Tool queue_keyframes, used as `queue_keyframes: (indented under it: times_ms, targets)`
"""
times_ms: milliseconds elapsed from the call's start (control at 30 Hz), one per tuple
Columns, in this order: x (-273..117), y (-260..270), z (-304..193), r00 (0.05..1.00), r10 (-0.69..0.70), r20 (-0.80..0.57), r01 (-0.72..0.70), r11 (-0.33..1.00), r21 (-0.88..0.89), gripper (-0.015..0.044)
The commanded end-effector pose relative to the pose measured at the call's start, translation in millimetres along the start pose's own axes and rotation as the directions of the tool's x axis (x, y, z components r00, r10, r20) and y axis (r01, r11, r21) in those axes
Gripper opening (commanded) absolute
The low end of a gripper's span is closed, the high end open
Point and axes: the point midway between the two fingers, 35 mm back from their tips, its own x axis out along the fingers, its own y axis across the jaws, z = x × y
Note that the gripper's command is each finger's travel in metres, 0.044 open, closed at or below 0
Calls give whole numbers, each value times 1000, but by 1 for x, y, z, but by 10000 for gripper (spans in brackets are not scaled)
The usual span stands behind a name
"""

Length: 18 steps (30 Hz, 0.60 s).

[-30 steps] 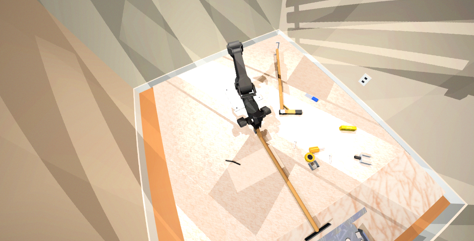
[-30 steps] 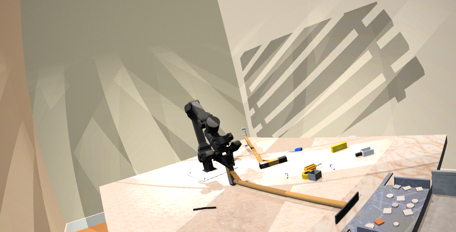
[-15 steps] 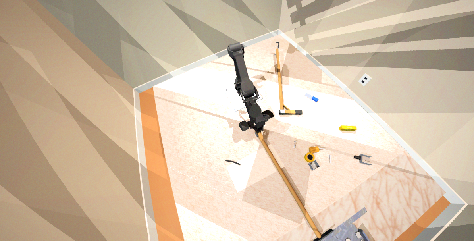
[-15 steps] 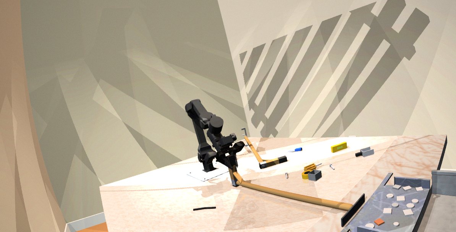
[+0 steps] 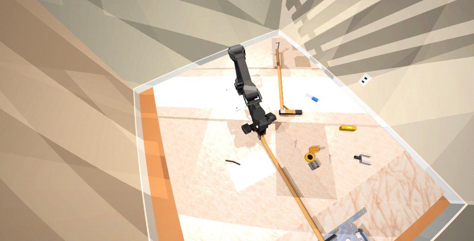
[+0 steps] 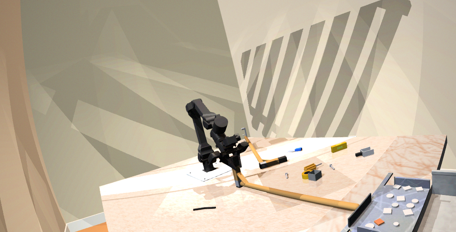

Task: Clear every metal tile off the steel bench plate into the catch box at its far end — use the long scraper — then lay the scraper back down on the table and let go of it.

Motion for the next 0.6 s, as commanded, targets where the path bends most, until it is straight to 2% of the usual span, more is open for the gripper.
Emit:
queue_keyframes:
  times_ms: [0,567]
  targets:
    - [1,-1,7,1000,-6,12,6,1000,4,0]
    - [15,-6,28,1000,-7,14,7,1000,4,0]
